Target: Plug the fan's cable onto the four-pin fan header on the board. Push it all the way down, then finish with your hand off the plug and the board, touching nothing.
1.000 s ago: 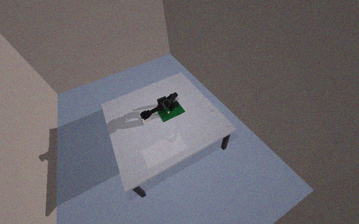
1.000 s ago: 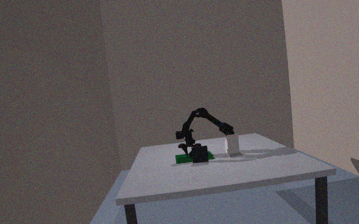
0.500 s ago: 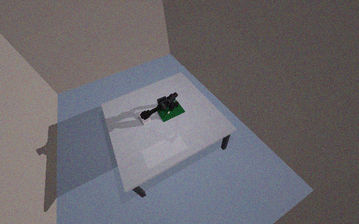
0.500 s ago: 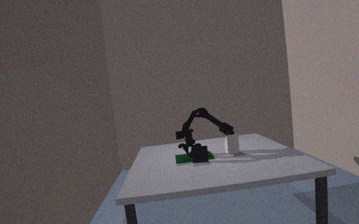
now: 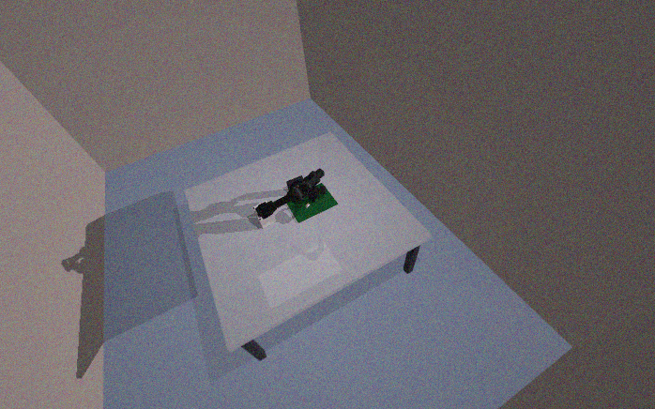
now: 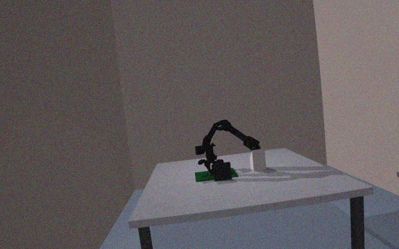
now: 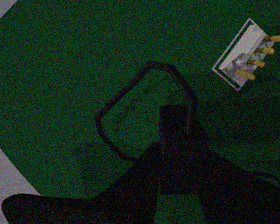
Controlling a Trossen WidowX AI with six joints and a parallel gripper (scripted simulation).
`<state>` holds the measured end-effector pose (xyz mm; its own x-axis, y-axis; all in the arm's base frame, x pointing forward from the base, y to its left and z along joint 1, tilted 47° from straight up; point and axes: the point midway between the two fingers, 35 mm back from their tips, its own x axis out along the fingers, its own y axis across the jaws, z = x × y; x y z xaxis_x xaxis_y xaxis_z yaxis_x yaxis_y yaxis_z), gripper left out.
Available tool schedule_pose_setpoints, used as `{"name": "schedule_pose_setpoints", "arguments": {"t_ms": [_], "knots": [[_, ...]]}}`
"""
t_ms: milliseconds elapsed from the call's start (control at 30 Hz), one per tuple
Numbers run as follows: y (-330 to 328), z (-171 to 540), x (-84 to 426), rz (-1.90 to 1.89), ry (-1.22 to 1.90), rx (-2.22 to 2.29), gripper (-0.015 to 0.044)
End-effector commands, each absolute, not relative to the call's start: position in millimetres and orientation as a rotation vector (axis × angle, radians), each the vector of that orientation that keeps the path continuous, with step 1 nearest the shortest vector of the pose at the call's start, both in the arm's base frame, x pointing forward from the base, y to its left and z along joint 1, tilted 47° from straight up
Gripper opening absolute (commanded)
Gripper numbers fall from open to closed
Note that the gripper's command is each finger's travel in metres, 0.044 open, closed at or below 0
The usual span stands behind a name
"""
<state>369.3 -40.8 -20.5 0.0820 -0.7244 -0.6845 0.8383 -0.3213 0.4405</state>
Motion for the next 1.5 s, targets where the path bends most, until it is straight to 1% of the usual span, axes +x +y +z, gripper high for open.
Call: {"name": "schedule_pose_setpoints", "arguments": {"t_ms": [0,33,133,367,1467], "knots": [[-38.6,-18.2,369.5,-1.577,0.146,1.062,0.0029],[-32.4,-12.9,369.3,-1.577,0.148,1.061,0.0002],[-6.0,11.5,365.8,-1.576,0.151,1.054,0.0000],[-3.8,11.9,364.4,-1.571,0.169,1.035,0.0000],[-13.3,19.3,337.6,-1.164,0.933,0.128,0.0000]]}}
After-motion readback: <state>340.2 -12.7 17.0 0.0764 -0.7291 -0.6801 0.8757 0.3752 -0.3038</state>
